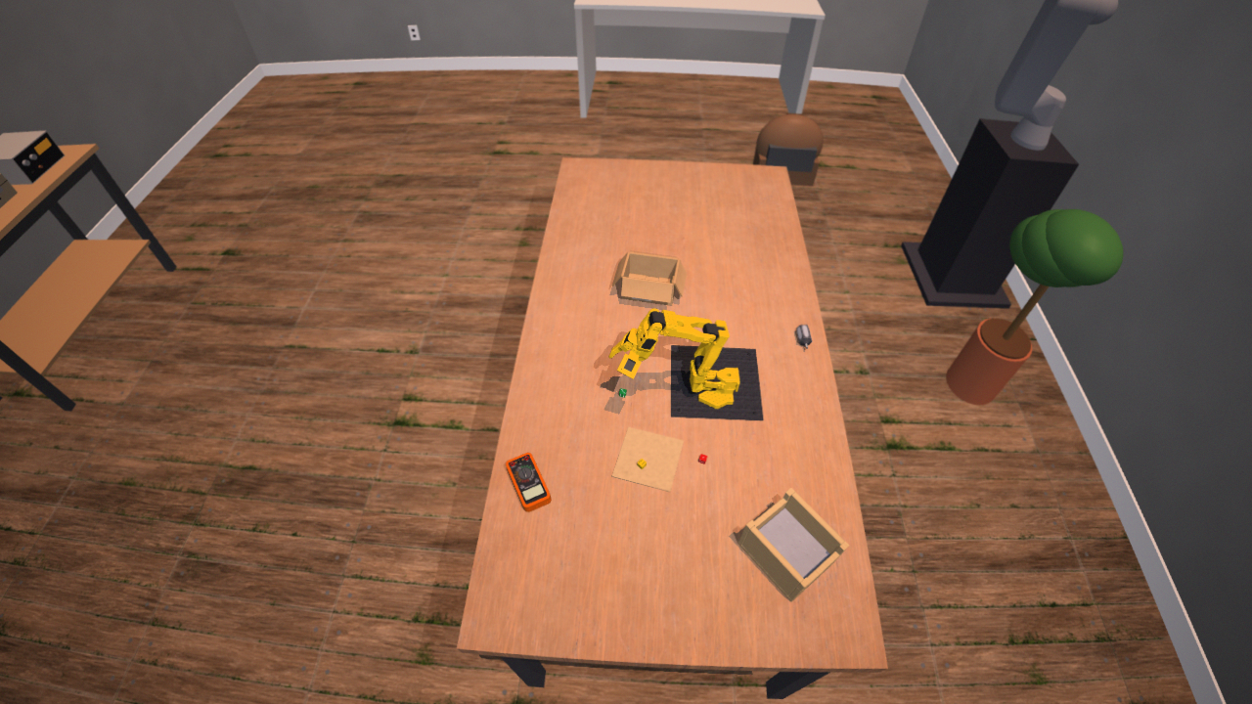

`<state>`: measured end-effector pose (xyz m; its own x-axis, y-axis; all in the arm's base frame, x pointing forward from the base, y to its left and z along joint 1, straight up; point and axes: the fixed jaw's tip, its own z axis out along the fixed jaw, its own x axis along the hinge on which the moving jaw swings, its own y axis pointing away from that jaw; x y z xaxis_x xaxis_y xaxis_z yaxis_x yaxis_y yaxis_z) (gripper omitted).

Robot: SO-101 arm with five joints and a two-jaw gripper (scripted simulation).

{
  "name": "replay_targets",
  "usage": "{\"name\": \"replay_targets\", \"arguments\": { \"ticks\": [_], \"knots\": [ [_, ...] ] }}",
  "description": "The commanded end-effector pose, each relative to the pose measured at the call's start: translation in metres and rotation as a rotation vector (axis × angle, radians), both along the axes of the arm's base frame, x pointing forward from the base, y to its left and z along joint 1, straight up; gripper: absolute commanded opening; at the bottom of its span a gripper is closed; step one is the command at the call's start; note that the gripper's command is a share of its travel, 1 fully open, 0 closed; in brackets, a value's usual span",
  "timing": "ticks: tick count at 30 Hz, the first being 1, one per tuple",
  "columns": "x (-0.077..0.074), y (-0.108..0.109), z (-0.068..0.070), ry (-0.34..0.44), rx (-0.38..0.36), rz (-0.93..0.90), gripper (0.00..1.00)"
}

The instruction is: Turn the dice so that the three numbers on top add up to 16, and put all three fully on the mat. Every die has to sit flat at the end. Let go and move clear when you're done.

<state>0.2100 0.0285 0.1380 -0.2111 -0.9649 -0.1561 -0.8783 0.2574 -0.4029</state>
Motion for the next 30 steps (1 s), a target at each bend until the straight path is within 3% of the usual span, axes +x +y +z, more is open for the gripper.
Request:
{"name": "replay_targets", "arguments": {
  "ticks": [1,13,22,24,30],
  "knots": [
    [0.000,-0.004,0.000,-0.014,-0.010,0.006,0.25],
    [0.000,-0.005,-0.006,0.015,-0.014,0.007,0.25],
    [-0.002,-0.005,-0.045,0.235,-0.036,0.009,0.25],
    [-0.002,-0.005,-0.045,0.235,-0.036,0.009,0.25],
    [-0.008,-0.006,-0.075,0.403,-0.052,0.010,0.25]
  ]
}}
